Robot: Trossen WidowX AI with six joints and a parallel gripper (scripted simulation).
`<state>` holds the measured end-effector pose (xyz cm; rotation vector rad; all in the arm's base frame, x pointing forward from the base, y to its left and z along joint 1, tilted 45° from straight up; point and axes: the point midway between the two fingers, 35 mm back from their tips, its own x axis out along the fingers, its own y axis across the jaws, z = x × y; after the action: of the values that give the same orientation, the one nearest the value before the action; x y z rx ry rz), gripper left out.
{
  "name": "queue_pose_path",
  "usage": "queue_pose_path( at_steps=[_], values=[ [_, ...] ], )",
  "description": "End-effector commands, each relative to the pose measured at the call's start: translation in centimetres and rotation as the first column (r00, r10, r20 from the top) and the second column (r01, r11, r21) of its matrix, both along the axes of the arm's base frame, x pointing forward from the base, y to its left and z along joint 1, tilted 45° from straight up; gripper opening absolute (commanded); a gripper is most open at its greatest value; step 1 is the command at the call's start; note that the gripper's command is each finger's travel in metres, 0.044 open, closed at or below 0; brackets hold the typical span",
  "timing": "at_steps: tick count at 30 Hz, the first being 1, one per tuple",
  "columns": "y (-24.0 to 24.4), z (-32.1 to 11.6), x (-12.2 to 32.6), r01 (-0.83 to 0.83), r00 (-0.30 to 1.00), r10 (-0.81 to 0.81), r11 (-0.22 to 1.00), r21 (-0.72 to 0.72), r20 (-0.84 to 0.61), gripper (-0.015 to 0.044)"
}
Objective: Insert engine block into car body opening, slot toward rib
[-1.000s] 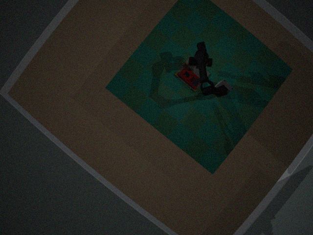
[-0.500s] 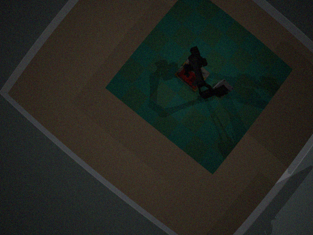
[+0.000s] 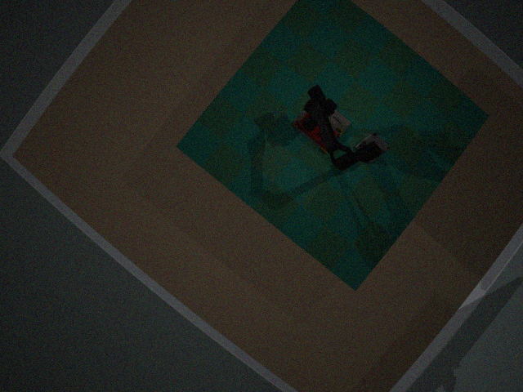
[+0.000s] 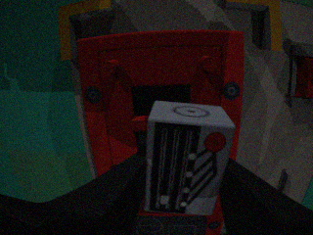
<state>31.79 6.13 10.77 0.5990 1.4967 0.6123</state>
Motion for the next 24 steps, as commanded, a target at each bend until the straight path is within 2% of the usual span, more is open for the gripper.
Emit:
queue_pose_path(
  at_steps=[1,3,9,24],
  values=[
    [0.89,0.71,-0.02,-0.064,0.995,0.063,0.998,0.008,0.072,0.0000],
    [1.06,0.80,-0.03,-0.076,0.994,0.075,0.997,0.009,0.084,0.0000],
    [1.05,0.77,0.01,-0.087,0.992,0.086,0.996,0.008,0.095,0.0157],
    [1.05,0.78,0.01,-0.110,0.987,0.108,0.994,0.006,0.117,0.0159]
  ],
)
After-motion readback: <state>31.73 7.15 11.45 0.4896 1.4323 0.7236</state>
